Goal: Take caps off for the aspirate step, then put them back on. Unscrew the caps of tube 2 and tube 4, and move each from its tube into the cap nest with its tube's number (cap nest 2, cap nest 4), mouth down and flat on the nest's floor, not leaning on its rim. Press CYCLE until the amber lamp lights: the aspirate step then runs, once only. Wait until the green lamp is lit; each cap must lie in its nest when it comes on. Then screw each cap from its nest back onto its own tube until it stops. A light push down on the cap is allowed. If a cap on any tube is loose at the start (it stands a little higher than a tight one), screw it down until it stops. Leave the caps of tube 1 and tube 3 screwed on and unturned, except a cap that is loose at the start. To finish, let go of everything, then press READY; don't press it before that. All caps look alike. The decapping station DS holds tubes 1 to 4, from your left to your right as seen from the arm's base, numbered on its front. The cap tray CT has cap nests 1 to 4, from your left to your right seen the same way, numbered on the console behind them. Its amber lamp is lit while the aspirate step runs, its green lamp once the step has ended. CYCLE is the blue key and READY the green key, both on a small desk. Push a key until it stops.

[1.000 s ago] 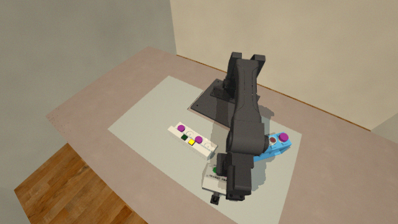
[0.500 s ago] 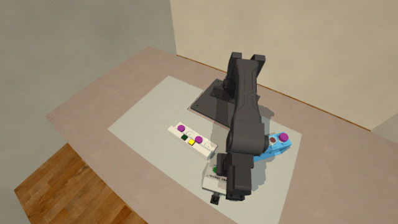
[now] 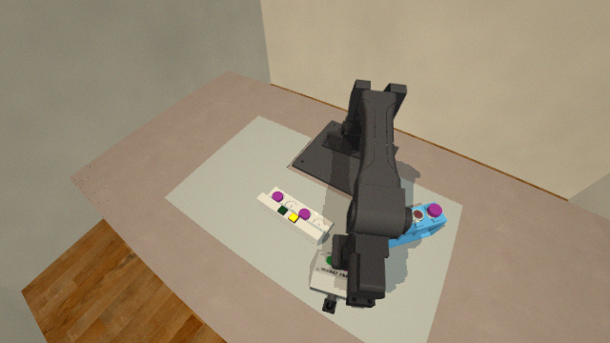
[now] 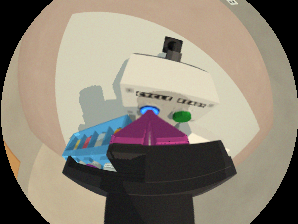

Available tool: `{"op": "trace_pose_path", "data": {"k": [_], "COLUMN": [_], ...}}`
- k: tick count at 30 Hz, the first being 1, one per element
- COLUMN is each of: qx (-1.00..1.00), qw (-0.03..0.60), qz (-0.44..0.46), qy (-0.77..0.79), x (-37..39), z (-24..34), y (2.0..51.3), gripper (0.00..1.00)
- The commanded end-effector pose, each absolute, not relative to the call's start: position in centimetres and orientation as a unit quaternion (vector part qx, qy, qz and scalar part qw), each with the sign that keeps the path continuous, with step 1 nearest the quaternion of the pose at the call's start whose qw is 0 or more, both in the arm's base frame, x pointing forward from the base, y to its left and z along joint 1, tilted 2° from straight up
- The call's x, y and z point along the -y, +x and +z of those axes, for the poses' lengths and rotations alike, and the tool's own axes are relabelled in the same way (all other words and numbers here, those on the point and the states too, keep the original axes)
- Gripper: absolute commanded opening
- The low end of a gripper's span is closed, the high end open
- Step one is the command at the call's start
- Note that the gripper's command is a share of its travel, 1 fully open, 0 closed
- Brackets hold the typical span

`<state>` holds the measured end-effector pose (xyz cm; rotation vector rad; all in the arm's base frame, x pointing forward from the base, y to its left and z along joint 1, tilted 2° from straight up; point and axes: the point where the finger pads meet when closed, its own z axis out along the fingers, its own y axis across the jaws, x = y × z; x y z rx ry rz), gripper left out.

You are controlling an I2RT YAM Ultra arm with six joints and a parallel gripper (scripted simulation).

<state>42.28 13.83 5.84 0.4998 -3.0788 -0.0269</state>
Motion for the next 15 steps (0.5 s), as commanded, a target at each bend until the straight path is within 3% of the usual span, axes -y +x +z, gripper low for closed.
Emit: {"op": "trace_pose_path", "data": {"k": [1,15], "qx": [0.987,0.987], "qw": [0.008,0.008], "qz": [-0.009,-0.009], "qy": [0.159,0.159], "x": [-13.88,-13.89], "z": [6.11,5.96], "y": [42.28,42.28], "gripper": [0.00,0.00]}}
